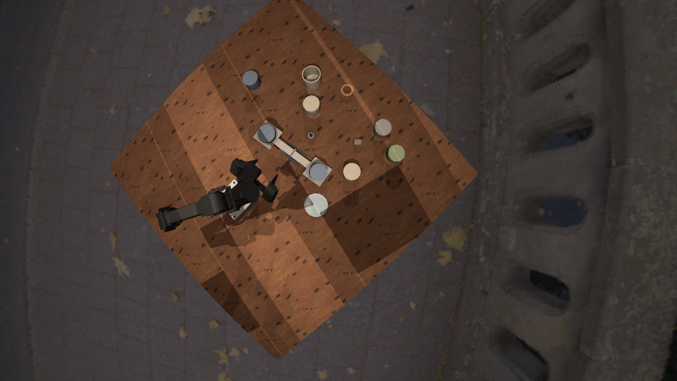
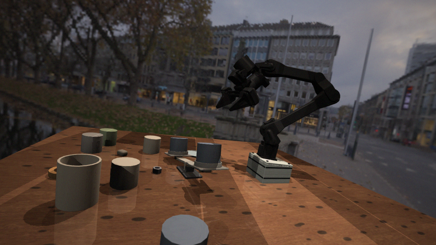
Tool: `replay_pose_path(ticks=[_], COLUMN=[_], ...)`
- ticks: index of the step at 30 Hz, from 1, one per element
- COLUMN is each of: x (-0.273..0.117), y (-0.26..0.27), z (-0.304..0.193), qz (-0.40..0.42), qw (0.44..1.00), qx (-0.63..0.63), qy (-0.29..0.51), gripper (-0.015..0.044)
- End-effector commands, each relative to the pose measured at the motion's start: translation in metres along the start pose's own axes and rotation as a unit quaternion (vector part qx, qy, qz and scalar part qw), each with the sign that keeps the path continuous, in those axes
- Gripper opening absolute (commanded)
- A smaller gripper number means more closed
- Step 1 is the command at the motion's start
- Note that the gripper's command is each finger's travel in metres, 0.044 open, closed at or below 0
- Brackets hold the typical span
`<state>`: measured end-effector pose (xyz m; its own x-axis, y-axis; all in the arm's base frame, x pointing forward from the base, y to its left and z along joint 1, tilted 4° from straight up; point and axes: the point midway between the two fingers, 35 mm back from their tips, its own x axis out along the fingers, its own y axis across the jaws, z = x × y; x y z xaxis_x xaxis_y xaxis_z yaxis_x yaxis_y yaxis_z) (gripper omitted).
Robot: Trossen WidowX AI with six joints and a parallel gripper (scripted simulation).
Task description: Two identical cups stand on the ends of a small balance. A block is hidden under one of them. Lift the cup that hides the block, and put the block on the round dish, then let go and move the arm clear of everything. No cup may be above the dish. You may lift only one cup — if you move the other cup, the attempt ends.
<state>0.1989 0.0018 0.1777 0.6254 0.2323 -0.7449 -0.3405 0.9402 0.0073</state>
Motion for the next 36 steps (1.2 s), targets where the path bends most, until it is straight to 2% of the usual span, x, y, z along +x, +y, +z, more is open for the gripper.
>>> replay_pose_path(ticks=[1, 18, 36], x=[0.004, 0.034, 0.093], y=[-0.008, -0.054, -0.106], z=[0.001, 0.022, 0.027], qz=[-0.003, -0.047, -0.154], qw=[0.999, 0.945, 0.807], qx=[0.038, 0.295, 0.525], qy=[0.019, 0.131, 0.224], gripper=[0.0440, 0.0440, 0.0440])
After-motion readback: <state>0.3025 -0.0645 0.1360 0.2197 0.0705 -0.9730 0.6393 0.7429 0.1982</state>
